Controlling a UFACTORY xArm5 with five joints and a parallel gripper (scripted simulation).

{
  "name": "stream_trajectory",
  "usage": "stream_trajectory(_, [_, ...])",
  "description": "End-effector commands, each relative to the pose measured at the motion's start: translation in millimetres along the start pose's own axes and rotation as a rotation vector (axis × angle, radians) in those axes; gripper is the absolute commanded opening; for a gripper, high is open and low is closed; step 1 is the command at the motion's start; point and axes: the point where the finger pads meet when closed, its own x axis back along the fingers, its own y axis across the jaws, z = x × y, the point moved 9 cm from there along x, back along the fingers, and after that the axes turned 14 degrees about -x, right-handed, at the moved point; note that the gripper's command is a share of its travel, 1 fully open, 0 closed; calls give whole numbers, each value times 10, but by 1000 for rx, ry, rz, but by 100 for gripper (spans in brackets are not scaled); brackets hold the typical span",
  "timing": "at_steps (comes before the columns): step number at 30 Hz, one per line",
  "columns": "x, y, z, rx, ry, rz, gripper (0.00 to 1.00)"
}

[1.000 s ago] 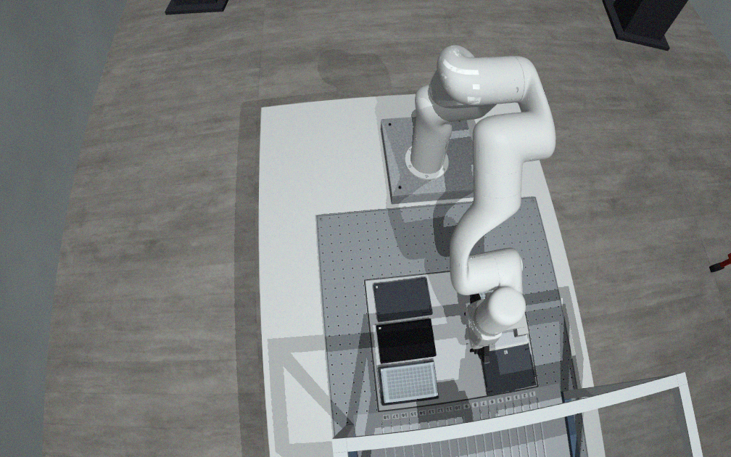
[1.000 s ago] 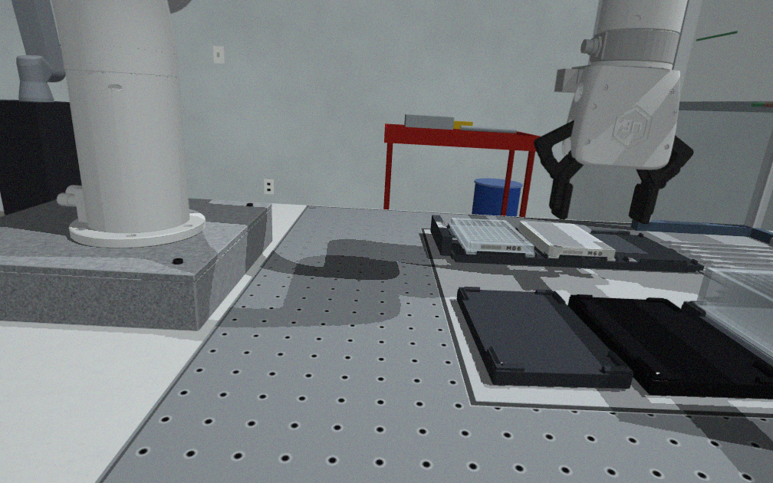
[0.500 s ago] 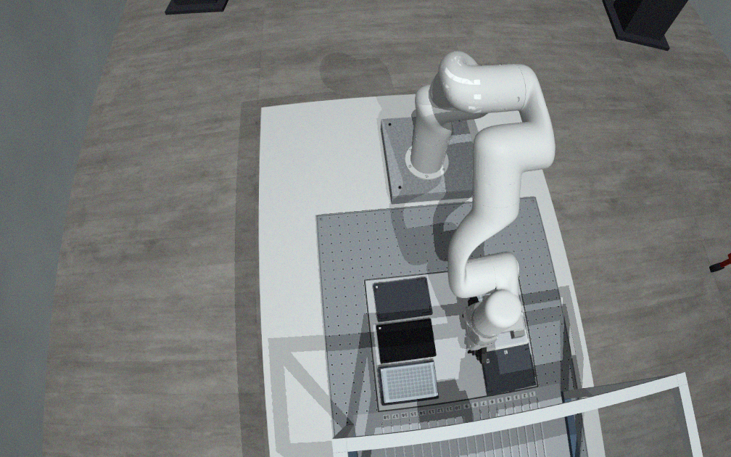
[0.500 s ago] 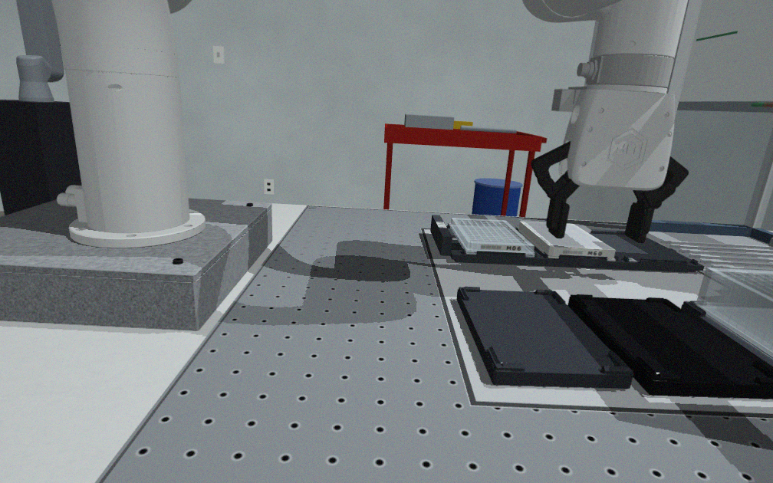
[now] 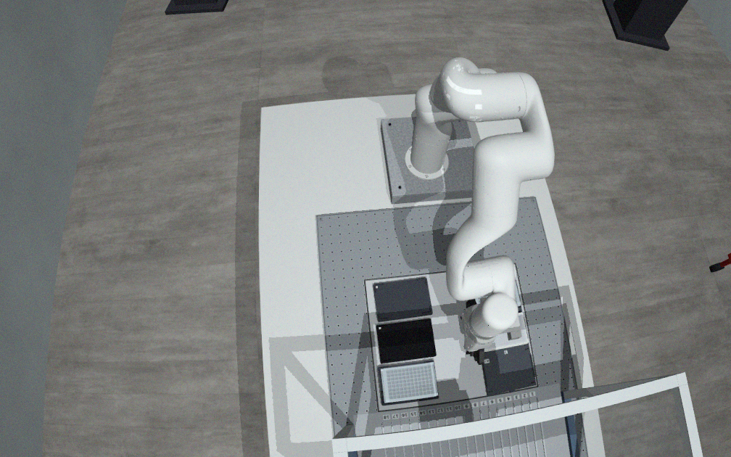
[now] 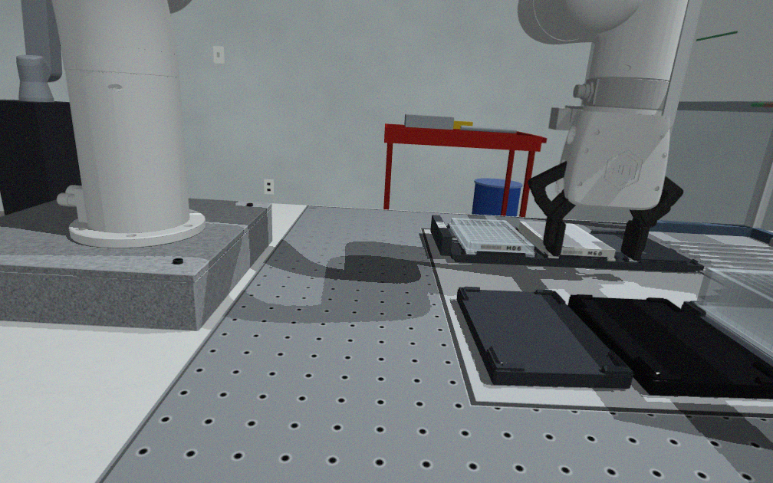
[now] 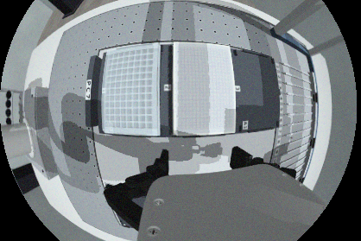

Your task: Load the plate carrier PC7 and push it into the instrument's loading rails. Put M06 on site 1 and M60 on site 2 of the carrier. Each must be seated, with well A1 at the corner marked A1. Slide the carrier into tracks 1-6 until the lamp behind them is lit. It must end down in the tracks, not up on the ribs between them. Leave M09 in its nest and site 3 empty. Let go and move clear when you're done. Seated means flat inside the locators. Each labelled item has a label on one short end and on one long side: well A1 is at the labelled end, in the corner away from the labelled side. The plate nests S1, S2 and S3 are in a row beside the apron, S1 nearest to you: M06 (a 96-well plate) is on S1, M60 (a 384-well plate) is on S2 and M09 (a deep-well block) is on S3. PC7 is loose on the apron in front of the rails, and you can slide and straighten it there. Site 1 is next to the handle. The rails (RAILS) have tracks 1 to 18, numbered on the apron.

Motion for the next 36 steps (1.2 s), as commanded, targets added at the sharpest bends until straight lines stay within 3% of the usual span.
stream_trajectory(1, [-9,14,5,0,2,-5,100])
stream_trajectory(36, [-169,15,3,0,2,-5,100])
